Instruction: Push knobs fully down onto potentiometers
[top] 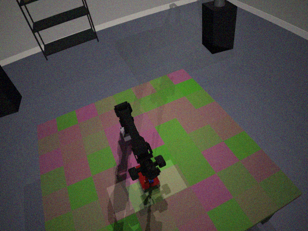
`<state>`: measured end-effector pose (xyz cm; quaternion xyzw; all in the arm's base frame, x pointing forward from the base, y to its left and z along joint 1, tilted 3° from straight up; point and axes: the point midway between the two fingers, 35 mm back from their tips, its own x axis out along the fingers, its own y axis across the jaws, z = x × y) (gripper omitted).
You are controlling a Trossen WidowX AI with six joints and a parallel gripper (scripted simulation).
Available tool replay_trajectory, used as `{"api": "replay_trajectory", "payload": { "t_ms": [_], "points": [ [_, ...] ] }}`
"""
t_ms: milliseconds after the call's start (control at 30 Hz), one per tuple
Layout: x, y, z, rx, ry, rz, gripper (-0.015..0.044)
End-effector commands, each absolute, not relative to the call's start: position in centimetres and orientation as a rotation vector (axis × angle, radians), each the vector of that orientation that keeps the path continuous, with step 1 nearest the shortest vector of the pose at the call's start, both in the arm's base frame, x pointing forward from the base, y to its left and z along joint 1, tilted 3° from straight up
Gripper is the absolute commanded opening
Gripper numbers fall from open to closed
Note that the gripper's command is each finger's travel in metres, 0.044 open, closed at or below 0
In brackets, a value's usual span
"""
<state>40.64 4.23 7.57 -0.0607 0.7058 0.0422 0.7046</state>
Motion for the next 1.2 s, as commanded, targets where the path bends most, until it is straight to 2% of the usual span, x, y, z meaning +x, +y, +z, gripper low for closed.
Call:
{"api": "replay_trajectory", "payload": {
  "t_ms": [0,1167],
  "points": [
    [40.6,4.1,7.6,-0.142,1.569,0.093,0.0],
    [40.6,4.1,6.3,-0.142,1.569,0.093,0.0]
  ]
}}
